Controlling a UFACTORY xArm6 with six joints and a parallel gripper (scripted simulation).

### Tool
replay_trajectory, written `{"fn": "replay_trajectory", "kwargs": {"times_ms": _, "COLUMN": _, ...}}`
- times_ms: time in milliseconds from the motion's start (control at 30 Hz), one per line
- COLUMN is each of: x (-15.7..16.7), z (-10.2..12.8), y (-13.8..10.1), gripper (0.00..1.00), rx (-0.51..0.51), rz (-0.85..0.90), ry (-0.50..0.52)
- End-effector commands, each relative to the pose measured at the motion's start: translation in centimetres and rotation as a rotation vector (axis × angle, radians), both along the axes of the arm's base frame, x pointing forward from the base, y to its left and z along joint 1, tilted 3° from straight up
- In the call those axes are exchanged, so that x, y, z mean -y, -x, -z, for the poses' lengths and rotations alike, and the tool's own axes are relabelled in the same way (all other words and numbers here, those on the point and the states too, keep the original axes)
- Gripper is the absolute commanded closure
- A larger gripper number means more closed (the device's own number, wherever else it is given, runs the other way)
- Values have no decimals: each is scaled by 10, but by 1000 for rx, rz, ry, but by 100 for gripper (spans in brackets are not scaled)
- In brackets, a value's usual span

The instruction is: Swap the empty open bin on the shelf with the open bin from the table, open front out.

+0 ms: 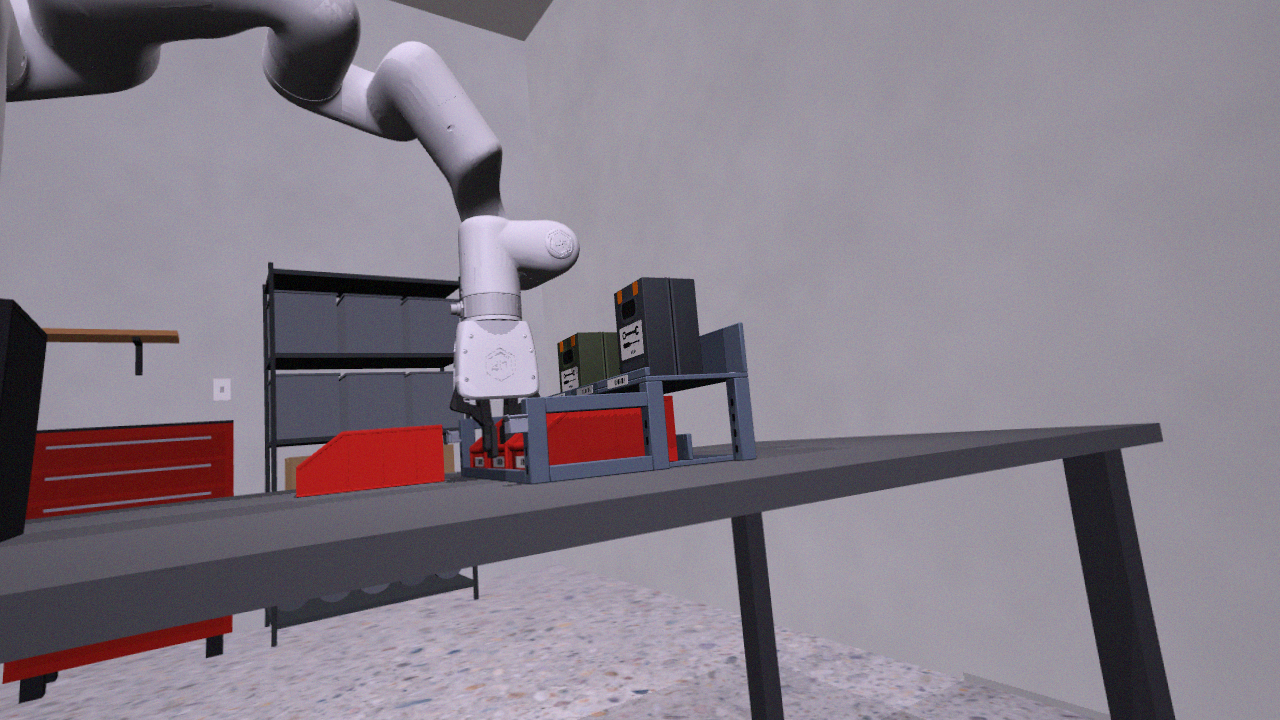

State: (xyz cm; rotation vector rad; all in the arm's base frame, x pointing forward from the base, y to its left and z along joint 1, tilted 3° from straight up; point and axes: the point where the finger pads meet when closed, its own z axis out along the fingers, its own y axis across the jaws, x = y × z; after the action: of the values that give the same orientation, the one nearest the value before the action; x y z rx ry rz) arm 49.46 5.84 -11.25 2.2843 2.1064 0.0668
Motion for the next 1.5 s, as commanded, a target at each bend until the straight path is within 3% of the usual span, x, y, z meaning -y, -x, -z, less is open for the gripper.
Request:
{"fn": "replay_trajectory", "kwargs": {"times_ms": 0, "x": 0, "z": -2, "y": -2, "gripper": 100, "rx": 3, "rz": 0, "ry": 0}}
{"fn": "replay_trajectory", "kwargs": {"times_ms": 700, "x": 0, "z": -3, "y": -1, "gripper": 100, "rx": 3, "rz": 0, "ry": 0}}
{"fn": "replay_trajectory", "kwargs": {"times_ms": 1467, "x": 0, "z": -19, "y": -1, "gripper": 100, "rx": 3, "rz": 0, "ry": 0}}
